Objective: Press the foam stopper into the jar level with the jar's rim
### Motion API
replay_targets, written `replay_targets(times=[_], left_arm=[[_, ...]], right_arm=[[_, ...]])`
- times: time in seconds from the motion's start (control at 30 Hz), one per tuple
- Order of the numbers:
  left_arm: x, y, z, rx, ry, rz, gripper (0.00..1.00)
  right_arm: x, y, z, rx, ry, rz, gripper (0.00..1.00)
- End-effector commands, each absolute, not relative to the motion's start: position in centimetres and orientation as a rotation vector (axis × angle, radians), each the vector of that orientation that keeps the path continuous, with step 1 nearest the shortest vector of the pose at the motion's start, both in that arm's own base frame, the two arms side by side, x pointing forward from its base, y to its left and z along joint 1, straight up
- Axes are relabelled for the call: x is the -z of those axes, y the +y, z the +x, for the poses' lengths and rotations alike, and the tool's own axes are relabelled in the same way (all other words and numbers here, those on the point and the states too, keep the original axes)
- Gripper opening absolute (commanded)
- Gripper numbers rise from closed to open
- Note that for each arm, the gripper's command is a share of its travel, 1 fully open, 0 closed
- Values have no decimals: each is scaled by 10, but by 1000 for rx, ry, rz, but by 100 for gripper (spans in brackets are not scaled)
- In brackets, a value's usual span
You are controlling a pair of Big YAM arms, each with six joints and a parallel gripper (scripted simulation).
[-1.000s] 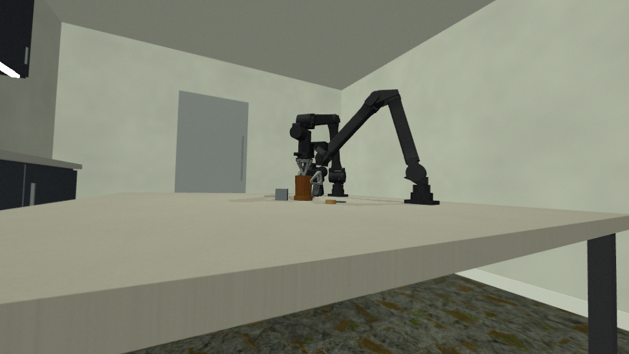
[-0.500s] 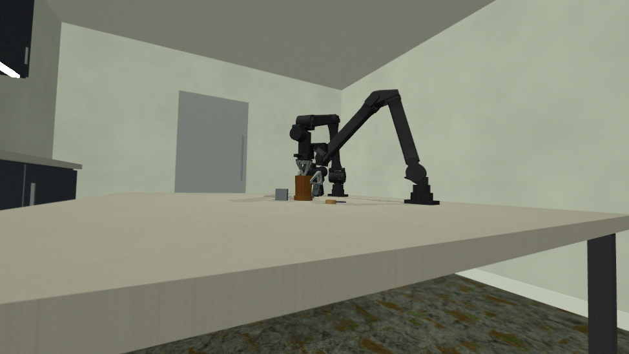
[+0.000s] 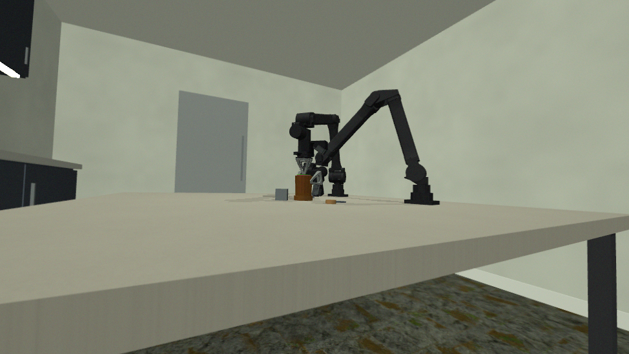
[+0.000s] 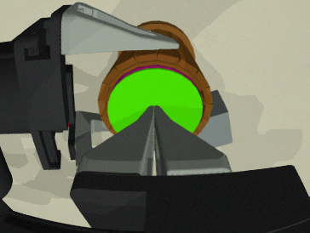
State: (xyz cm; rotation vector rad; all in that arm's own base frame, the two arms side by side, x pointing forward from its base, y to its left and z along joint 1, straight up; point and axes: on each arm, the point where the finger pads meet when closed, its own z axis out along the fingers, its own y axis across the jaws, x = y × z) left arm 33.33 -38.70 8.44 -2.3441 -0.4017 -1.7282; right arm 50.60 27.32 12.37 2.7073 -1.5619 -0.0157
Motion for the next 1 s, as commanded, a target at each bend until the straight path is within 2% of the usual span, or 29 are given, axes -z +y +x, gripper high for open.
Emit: replay_targets(times=[0.0,0.97], left_arm=[[-97,-389,332,1767,-447,-2357,64],[-97,-389,332,1767,-447,-2357,64]], right_arm=[[-152,274,525,-26,-1587,2738,0],[-208,274,524,-71,-1613,2773,0]])
